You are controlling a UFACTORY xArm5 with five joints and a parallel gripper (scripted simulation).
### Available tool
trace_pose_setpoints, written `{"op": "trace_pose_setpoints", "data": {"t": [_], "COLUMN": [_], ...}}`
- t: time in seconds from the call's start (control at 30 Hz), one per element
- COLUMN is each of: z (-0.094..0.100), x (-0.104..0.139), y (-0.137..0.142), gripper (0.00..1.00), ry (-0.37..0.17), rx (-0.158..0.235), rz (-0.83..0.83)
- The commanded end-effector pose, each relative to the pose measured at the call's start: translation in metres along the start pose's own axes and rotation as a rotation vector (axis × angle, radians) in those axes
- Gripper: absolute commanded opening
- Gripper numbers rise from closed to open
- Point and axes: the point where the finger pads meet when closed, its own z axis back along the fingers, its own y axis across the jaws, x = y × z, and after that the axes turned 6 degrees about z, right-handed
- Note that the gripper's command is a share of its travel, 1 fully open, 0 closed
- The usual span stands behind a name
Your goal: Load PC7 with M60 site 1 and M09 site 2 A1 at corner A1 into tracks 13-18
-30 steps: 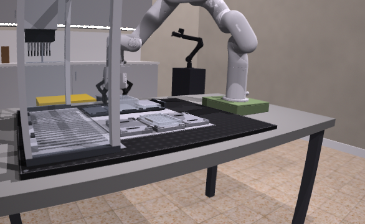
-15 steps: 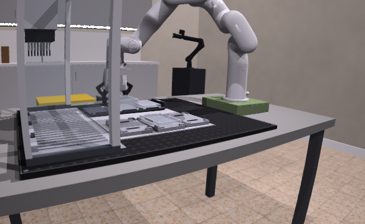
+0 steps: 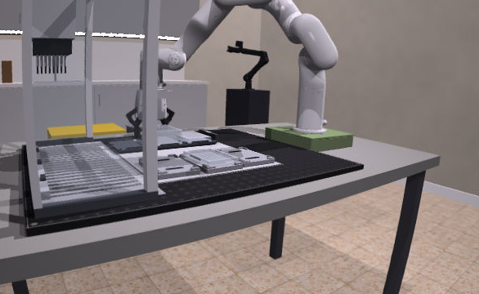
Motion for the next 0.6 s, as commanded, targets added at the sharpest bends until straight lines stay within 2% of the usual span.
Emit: {"op": "trace_pose_setpoints", "data": {"t": [0.0,0.57], "z": [0.0018,0.0018], "x": [-0.0008,-0.0083], "y": [0.0016,0.0023], "gripper": [1.00,1.00], "ry": [-0.002,-0.002], "rx": [0.004,0.004], "rz": [0.000,0.000]}}
